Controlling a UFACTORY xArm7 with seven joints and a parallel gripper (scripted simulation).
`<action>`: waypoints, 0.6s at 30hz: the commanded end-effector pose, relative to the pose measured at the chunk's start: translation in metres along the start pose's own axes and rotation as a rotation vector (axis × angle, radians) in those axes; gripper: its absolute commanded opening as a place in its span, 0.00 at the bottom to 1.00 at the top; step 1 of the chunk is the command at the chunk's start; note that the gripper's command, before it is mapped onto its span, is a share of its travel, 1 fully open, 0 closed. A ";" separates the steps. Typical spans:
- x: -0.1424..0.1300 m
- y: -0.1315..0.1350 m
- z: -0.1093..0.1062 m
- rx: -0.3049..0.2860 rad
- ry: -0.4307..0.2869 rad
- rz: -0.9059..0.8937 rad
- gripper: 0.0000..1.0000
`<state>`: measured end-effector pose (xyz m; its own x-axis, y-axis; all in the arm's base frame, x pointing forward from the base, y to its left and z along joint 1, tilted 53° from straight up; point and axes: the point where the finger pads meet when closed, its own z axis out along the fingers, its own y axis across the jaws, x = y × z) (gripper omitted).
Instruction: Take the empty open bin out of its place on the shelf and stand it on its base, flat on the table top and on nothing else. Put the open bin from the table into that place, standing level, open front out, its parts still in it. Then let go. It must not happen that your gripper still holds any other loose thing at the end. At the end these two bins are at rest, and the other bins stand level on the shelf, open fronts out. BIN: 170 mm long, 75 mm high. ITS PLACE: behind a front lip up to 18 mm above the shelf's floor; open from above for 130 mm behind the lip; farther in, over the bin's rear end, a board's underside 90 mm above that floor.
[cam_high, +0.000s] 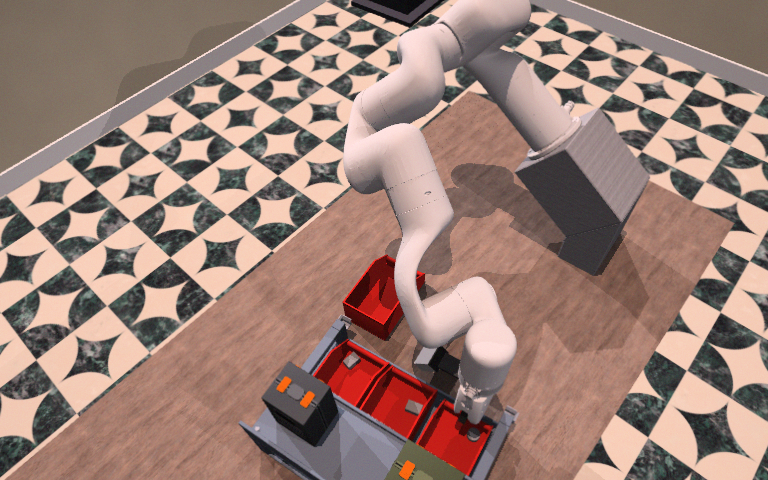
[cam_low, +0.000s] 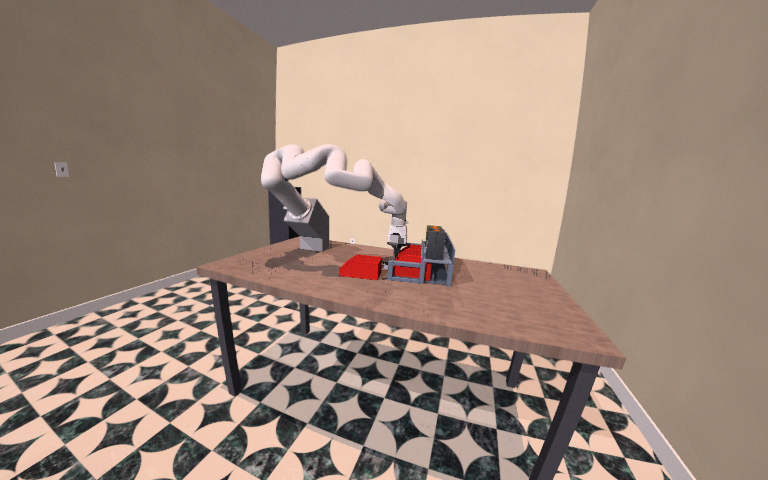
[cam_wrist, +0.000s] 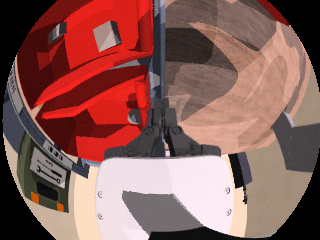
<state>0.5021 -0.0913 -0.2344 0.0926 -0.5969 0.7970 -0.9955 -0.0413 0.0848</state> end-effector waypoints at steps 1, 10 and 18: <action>-0.001 -0.001 -0.004 0.004 -0.003 0.000 0.00; -0.001 0.009 -0.013 0.004 -0.003 0.000 0.00; -0.001 0.015 -0.020 0.004 -0.003 0.000 0.00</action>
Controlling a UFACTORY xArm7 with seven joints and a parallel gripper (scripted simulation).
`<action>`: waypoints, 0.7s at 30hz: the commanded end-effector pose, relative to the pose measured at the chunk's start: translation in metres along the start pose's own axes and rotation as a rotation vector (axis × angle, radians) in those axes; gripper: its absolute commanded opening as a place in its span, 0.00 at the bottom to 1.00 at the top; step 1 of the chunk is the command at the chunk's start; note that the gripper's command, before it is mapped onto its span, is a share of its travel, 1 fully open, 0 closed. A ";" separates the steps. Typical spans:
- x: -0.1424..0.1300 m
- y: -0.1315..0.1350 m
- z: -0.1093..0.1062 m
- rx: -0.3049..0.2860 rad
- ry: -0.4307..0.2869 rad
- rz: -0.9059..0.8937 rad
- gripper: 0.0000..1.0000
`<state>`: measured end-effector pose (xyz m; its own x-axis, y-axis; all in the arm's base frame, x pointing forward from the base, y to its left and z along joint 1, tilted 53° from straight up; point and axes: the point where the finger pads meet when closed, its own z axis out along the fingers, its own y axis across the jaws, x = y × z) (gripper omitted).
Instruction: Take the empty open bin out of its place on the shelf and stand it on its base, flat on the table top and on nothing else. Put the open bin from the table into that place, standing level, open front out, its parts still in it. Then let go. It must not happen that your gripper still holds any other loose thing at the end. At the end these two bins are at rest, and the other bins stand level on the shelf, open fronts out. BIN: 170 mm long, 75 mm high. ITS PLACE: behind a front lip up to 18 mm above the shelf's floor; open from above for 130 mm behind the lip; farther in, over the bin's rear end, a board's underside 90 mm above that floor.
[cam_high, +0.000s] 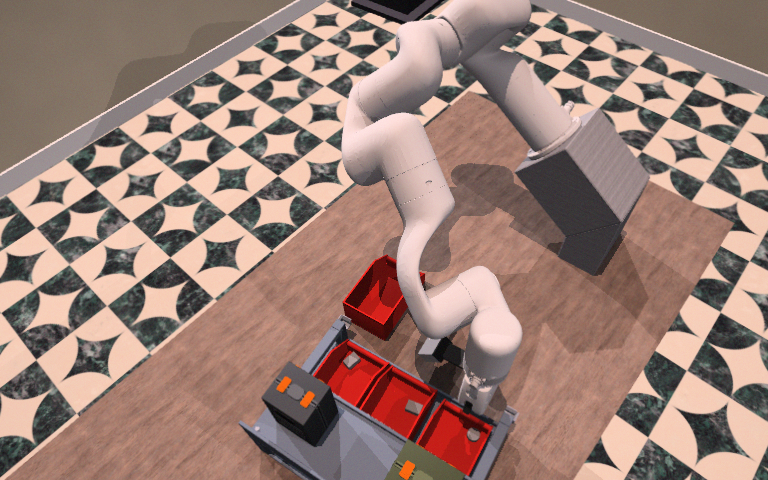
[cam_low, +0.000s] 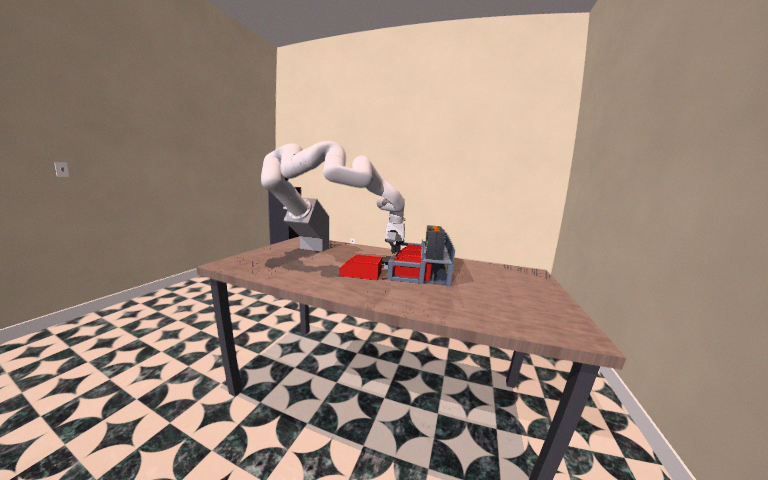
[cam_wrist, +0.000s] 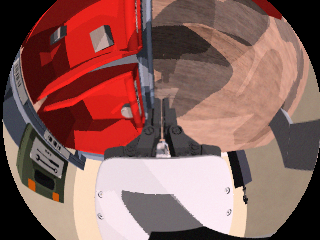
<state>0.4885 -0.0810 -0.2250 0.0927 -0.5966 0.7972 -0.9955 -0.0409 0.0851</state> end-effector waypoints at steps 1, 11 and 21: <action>-0.001 0.002 -0.007 0.005 -0.003 0.000 0.00; -0.001 0.004 -0.009 0.005 -0.003 0.000 0.00; -0.001 0.005 -0.061 0.005 -0.003 0.000 0.00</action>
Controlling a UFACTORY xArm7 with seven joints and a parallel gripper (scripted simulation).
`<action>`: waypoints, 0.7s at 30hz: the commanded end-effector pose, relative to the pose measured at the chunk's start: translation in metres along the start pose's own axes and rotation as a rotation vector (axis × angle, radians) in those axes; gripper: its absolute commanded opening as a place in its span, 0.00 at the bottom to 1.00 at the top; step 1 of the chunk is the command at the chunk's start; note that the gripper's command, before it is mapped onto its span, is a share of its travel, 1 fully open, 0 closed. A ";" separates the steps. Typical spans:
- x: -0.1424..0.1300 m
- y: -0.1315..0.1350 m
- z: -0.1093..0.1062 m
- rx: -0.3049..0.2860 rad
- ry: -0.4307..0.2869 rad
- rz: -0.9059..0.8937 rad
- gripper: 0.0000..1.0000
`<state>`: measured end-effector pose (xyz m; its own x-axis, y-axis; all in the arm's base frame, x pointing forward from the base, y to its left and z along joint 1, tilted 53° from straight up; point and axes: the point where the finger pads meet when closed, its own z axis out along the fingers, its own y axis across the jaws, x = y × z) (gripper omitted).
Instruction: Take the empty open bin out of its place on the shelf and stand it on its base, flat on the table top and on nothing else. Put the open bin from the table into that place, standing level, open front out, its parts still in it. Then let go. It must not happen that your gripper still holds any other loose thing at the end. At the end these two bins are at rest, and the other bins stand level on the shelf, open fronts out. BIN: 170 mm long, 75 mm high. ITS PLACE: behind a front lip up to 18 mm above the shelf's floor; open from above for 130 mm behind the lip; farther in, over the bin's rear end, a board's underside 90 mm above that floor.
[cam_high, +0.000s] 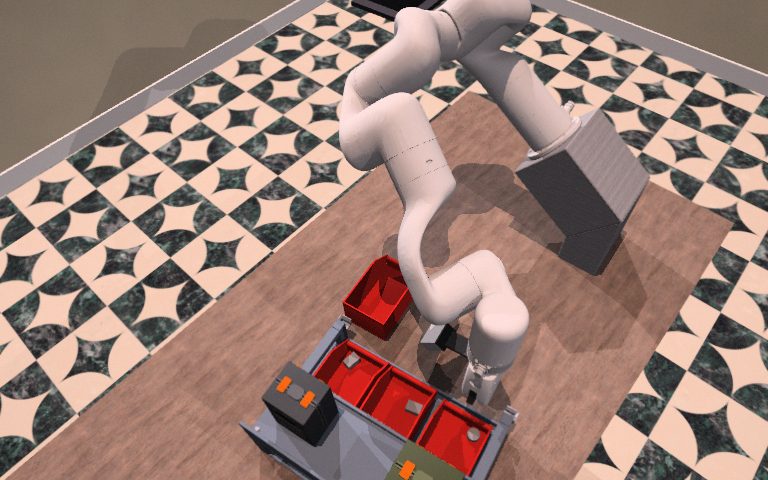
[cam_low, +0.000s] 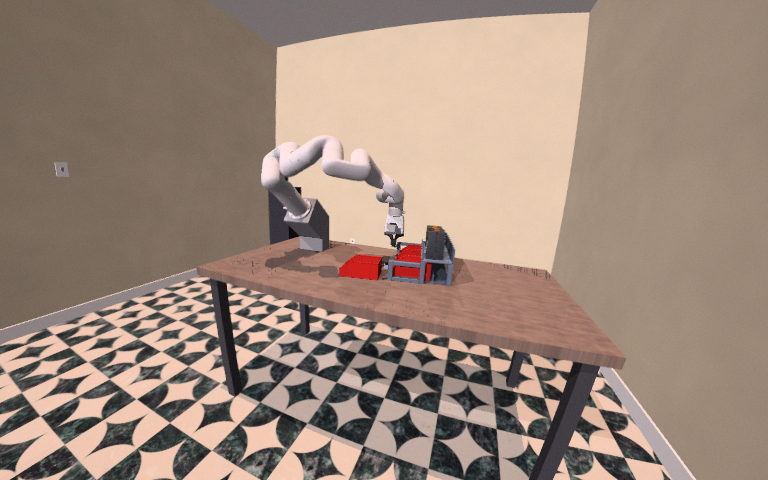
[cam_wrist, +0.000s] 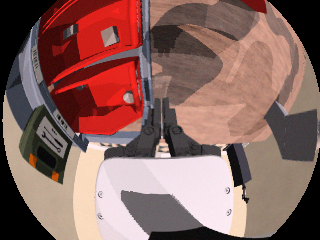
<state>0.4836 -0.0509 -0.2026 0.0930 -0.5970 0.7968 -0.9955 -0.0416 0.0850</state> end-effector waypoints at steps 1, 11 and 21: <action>0.000 -0.001 -0.028 0.004 -0.003 0.001 0.00; 0.000 -0.001 -0.031 0.004 -0.003 0.001 0.00; 0.000 -0.001 -0.031 0.004 -0.003 0.001 0.00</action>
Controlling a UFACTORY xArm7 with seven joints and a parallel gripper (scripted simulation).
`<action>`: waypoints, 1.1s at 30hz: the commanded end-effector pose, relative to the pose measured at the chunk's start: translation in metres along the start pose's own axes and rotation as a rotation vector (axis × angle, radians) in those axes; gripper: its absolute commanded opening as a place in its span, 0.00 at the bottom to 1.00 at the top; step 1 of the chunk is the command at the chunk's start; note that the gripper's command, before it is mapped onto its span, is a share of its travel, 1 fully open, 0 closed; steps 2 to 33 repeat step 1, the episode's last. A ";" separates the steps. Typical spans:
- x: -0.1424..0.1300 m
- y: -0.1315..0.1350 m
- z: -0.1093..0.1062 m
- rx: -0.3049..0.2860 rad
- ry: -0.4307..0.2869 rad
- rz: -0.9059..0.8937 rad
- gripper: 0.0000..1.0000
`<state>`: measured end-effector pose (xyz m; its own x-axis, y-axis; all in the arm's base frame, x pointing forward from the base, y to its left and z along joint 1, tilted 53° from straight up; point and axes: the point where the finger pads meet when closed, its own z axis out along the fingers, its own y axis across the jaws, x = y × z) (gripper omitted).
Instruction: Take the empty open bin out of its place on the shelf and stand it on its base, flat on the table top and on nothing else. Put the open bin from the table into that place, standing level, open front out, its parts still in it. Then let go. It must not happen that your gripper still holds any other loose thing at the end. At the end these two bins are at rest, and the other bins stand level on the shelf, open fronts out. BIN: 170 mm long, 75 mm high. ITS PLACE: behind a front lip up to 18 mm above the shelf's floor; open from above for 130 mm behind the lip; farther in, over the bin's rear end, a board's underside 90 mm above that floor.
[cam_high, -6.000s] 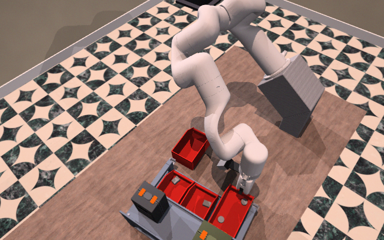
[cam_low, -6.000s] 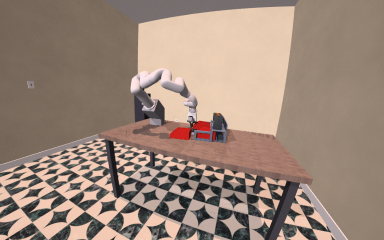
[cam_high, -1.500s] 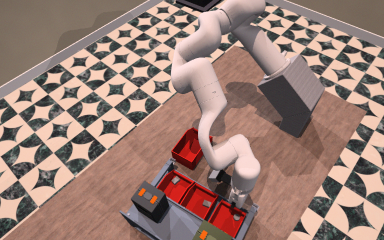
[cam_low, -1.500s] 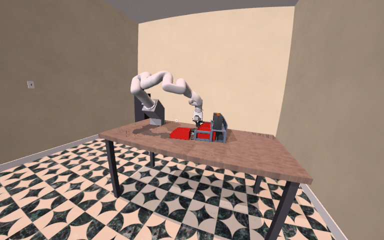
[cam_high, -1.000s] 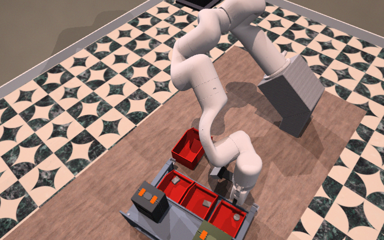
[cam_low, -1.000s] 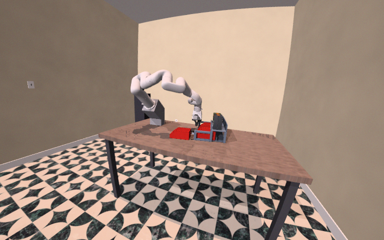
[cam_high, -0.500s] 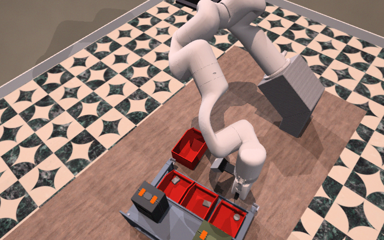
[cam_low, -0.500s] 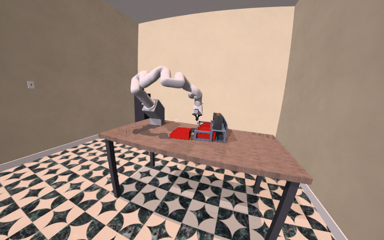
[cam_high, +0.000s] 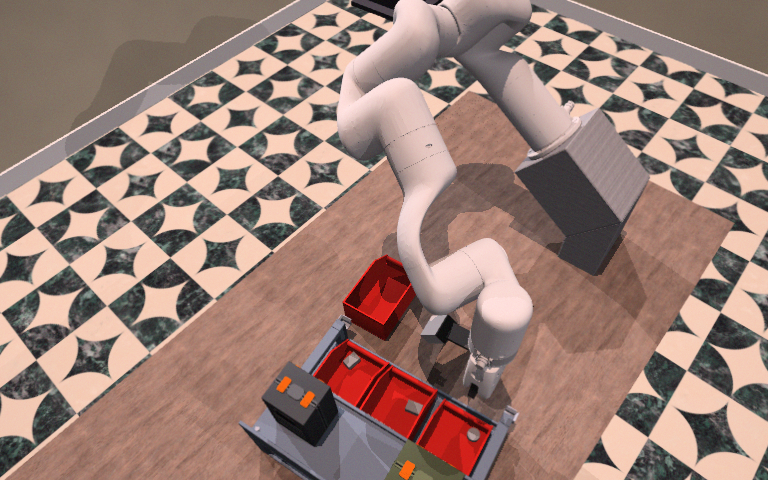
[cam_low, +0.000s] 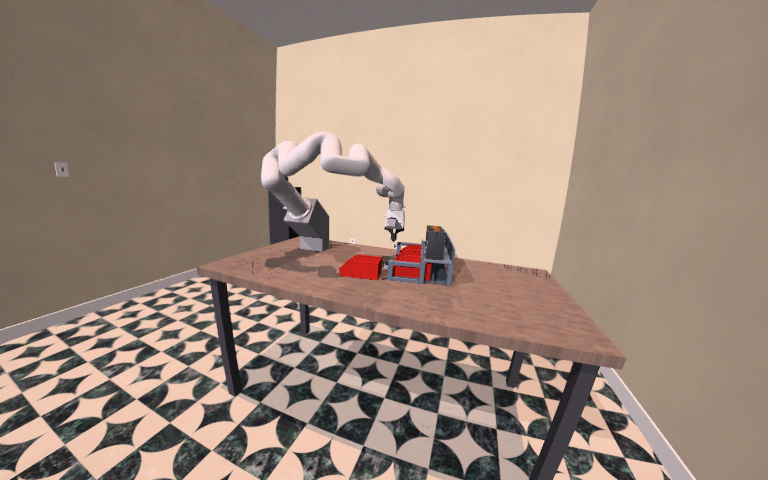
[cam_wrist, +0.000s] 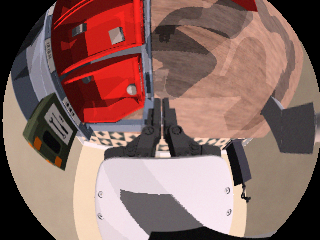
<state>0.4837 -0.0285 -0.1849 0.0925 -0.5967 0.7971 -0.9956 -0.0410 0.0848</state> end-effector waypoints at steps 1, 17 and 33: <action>-0.001 -0.001 -0.003 0.004 -0.003 0.000 0.00; -0.001 -0.001 -0.003 0.004 -0.003 0.000 0.00; -0.001 -0.001 -0.003 0.004 -0.003 0.000 0.00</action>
